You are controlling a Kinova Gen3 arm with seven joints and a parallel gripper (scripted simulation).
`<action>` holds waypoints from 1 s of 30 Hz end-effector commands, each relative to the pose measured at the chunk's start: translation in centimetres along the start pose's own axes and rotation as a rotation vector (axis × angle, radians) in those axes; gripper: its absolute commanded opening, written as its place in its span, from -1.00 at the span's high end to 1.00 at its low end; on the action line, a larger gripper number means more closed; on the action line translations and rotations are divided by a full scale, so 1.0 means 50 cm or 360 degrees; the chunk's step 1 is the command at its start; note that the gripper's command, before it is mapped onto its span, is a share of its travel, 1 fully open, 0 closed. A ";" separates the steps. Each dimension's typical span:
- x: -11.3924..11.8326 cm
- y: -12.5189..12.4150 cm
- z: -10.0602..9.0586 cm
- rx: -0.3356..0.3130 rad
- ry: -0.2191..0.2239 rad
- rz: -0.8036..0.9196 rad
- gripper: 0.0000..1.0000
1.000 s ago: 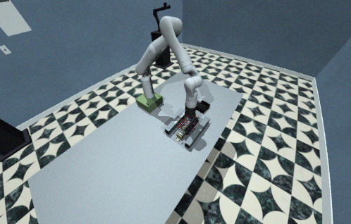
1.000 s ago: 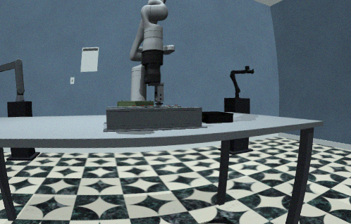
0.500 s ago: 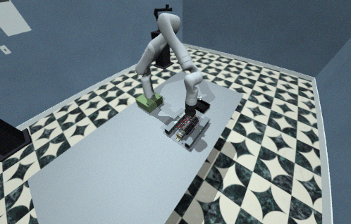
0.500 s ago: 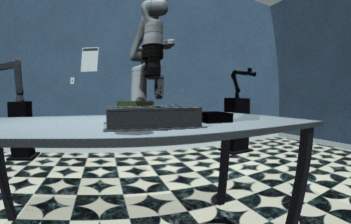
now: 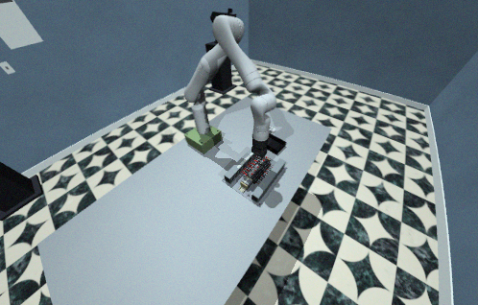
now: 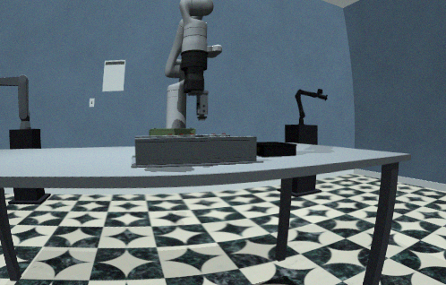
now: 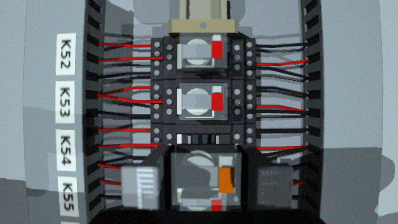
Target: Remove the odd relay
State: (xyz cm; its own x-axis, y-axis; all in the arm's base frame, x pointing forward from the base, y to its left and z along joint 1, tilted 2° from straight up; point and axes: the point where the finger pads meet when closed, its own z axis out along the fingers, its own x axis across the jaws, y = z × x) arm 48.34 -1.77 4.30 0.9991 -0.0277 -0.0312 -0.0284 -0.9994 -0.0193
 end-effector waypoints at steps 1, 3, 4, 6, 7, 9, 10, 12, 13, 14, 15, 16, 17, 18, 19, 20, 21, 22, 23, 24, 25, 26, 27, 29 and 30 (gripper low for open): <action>0.001 0.000 -0.005 0.0000 0.0003 0.0000 1.00; 0.001 0.000 -0.007 0.0000 0.0003 0.0000 1.00; 0.001 0.000 -0.008 0.0000 0.0003 0.0000 1.00; 0.001 0.000 -0.010 0.0000 0.0003 0.0000 1.00; 0.001 0.000 -0.011 0.0000 0.0003 0.0000 1.00; 0.001 0.000 -0.012 0.0000 0.0003 0.0000 1.00; 0.001 0.000 -0.012 0.0000 0.0003 0.0000 1.00; 0.001 0.000 -0.012 0.0000 0.0003 0.0000 1.00; 0.001 0.000 -0.012 0.0000 0.0003 0.0000 1.00; 0.001 0.000 -0.012 0.0000 0.0003 0.0000 1.00; 0.001 0.000 -0.012 0.0000 0.0003 0.0000 1.00; 0.001 0.000 -0.012 0.0000 0.0003 0.0000 1.00; 0.001 0.000 -0.012 0.0000 0.0003 0.0000 1.00; 0.001 0.000 -0.012 0.0000 0.0003 0.0000 1.00; 0.001 0.000 -0.012 0.0000 0.0003 0.0000 1.00; 0.001 0.000 -0.012 0.0000 0.0003 0.0000 1.00; 0.001 0.000 -0.012 0.0000 0.0003 0.0000 1.00; 0.001 0.000 -0.012 0.0000 0.0003 0.0000 1.00; 0.001 0.000 -0.012 0.0000 0.0003 0.0000 1.00; 0.001 0.000 -0.012 0.0000 0.0003 0.0000 1.00; 0.001 0.000 -0.012 0.0000 0.0003 0.0000 1.00; 0.001 0.000 -0.012 0.0000 0.0003 0.0000 1.00; 0.001 0.000 -0.012 0.0000 0.0003 0.0000 1.00; 0.001 0.000 -0.012 0.0000 0.0003 0.0000 1.00; 0.001 0.000 -0.012 0.0000 0.0003 0.0000 1.00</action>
State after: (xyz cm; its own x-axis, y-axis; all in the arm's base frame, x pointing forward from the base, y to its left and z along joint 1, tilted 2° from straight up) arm 48.35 -1.78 4.83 0.9991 -0.0278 -0.0312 -0.0284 -0.9994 -0.0193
